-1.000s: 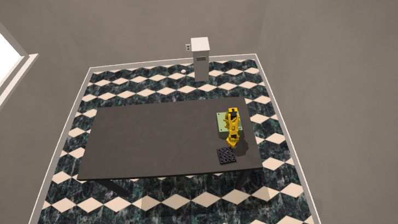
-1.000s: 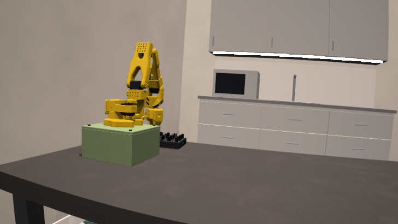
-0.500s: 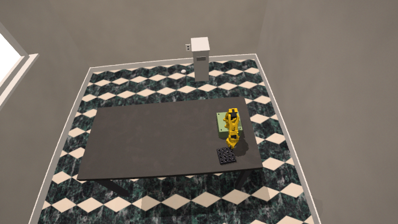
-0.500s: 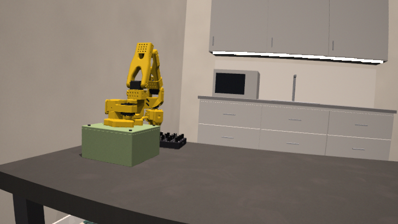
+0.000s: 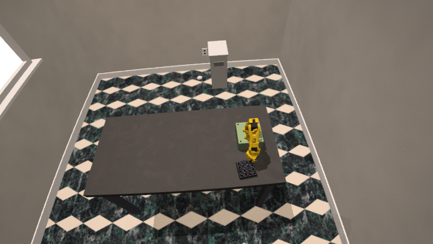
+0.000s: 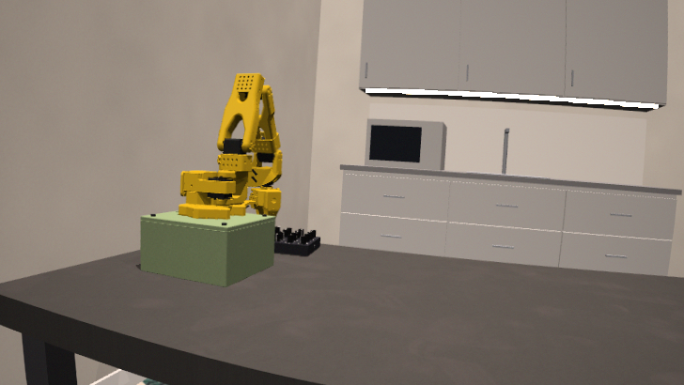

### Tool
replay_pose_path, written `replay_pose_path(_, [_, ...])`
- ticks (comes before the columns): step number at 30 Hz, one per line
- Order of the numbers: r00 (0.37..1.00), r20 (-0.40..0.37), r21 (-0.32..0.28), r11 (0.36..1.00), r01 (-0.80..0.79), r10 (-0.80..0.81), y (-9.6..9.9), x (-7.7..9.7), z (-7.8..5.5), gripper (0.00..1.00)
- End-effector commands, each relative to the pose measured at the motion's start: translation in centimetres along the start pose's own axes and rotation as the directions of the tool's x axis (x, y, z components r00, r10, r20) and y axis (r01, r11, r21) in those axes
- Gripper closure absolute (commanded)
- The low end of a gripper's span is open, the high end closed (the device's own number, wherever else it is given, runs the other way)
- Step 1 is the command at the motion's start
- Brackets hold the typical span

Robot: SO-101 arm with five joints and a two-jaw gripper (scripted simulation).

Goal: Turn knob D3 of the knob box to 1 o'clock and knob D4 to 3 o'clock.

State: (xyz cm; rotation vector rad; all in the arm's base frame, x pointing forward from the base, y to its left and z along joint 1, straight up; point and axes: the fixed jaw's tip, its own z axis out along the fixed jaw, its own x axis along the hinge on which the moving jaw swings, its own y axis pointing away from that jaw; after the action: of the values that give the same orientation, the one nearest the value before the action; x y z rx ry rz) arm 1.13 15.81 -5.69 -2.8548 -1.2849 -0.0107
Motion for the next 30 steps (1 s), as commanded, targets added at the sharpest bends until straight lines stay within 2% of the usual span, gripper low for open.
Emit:
replay_pose_path(1, [1.000,0.008,-0.005,1.000,-0.011,0.011,0.03,-0.03,0.12,0.90])
replay_pose_path(17, [1.000,0.008,-0.005,1.000,-0.011,0.011,-0.14,-0.03,0.12,0.91])
replay_pose_path(30, [1.000,0.008,-0.005,1.000,-0.011,0.011,-0.14,-0.03,0.12,0.95])
